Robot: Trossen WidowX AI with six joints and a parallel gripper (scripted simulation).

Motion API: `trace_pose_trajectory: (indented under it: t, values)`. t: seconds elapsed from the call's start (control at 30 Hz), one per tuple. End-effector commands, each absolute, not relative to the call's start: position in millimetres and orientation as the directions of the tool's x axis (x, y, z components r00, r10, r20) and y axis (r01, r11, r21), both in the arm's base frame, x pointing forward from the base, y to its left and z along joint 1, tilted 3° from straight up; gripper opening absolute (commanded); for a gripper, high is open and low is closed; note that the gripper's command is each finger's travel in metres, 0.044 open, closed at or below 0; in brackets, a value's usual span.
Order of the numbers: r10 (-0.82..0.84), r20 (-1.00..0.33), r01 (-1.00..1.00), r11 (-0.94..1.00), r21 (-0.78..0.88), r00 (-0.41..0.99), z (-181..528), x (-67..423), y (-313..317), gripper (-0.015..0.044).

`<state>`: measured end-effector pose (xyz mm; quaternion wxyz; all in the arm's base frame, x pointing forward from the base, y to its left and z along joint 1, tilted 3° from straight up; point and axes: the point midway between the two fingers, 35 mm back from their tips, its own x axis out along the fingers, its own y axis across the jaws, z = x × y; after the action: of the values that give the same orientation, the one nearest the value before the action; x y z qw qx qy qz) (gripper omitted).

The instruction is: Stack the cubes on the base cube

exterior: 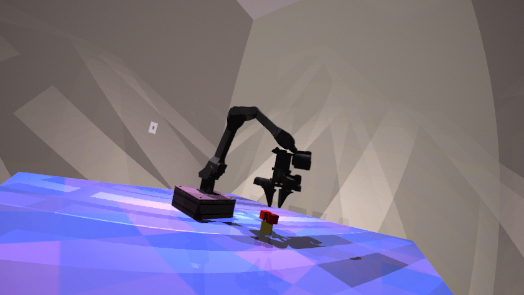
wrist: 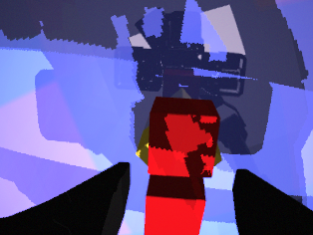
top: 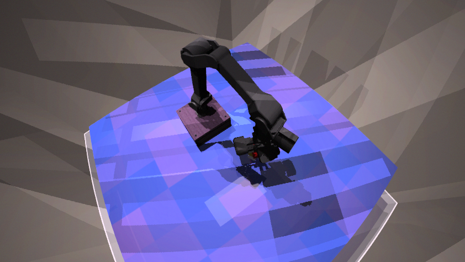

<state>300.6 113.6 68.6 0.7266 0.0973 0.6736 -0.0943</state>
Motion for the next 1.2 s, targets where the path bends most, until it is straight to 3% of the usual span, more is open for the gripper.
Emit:
trace_pose_trajectory:
  t: [0.0,0.57,0.83,1.0,1.17]
  values:
    - [-0.004,-0.997,0.271,0.962,0.018,0.079,76.6,300.2,113.8,0.0205]
    - [-0.004,-0.997,0.271,0.962,0.018,0.079,95.5,298.7,114.0,0.0205]
    - [0.003,-0.997,0.268,0.963,0.022,0.073,90.8,258.4,182.8,0.04]
    - [0.006,-0.997,0.268,0.963,0.025,0.07,88.7,215.4,227.9,0.04]
    - [0.006,-0.998,0.268,0.963,0.025,0.07,88.6,213.7,229.3,0.04]
